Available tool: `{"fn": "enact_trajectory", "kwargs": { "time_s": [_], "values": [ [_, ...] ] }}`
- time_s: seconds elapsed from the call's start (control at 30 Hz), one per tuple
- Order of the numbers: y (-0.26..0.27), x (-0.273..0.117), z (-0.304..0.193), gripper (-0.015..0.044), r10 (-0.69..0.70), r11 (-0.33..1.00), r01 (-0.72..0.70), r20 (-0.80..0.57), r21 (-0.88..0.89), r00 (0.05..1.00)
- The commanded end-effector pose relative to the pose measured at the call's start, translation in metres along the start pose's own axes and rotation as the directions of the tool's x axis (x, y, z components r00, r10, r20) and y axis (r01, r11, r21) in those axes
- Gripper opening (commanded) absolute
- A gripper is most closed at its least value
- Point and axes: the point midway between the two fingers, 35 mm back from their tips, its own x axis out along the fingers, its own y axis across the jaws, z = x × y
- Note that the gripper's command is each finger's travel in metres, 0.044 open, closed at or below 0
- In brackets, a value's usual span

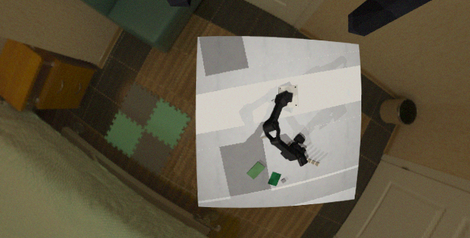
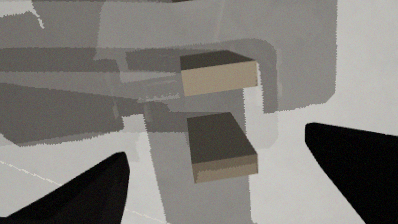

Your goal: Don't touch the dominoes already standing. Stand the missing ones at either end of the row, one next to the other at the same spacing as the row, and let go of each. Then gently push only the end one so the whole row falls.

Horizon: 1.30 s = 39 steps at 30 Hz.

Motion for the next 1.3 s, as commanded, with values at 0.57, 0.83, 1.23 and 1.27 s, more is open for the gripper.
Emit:
{"fn": "enact_trajectory", "kwargs": {
  "time_s": [0.57, 0.83, 1.23, 1.27],
  "values": [
    [-0.015, -0.122, -0.029, 0.0440, 0.008, 0.919, -0.010, 0.007, 0.394, 1.000],
    [-0.039, -0.099, -0.100, 0.0440, 0.009, 0.229, -0.013, 0.011, 0.973, 1.000],
    [-0.042, -0.073, -0.165, 0.0440, 0.003, -0.599, -0.002, 0.005, 0.801, 1.000],
    [-0.041, -0.071, -0.170, 0.0440, 0.003, -0.652, -0.002, 0.004, 0.758, 1.000]
  ]
}}
